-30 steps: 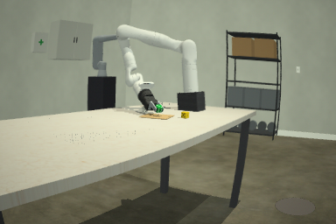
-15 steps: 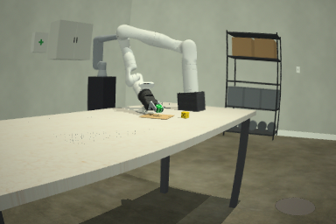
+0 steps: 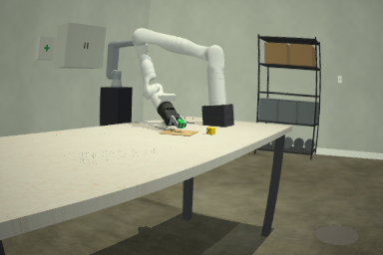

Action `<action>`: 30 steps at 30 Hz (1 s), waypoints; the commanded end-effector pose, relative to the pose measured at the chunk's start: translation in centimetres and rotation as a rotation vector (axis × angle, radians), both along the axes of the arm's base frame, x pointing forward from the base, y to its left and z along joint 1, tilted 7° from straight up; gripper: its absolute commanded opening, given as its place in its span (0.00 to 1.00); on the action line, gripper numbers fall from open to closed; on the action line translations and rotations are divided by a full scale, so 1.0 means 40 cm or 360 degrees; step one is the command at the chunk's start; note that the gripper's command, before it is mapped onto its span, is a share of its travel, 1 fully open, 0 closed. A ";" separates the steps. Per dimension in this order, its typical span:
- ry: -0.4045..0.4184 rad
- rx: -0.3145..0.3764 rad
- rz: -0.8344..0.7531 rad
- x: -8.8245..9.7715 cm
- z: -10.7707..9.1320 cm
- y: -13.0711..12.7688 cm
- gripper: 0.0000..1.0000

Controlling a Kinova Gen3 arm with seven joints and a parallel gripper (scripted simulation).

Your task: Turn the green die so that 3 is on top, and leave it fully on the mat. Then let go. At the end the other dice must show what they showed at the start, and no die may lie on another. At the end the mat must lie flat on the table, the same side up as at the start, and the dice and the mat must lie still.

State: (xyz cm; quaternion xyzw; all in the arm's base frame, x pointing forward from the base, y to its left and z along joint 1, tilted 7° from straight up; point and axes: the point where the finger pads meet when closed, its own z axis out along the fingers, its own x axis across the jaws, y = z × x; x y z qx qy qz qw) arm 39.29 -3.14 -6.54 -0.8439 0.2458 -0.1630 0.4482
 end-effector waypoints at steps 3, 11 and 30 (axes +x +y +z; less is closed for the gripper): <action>0.0006 -0.0016 -0.0004 -0.003 -0.013 -0.009 0.57; 0.0006 -0.0016 -0.0004 -0.003 -0.025 -0.010 0.57; 0.0006 -0.0016 -0.0004 -0.003 -0.046 -0.012 0.57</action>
